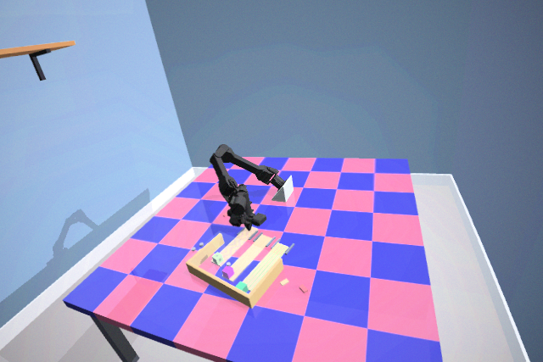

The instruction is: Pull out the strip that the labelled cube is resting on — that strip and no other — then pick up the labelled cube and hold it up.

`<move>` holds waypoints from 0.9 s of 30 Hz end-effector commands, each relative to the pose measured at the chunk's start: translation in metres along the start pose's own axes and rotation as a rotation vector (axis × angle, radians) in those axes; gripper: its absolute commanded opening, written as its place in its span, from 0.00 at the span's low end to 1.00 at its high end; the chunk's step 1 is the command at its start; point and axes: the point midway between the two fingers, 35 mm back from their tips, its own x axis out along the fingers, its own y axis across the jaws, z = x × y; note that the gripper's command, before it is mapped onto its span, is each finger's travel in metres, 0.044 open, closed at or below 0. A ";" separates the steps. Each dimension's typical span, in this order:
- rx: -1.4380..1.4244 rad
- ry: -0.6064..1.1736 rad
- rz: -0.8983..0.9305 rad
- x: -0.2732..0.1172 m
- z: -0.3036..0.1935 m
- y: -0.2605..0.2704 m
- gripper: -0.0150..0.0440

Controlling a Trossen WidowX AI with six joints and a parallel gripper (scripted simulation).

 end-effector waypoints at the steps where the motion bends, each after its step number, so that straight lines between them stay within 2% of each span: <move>1: -0.004 0.016 -0.001 0.004 -0.011 0.000 0.25; 27: -0.005 0.018 -0.001 0.004 -0.051 0.001 0.25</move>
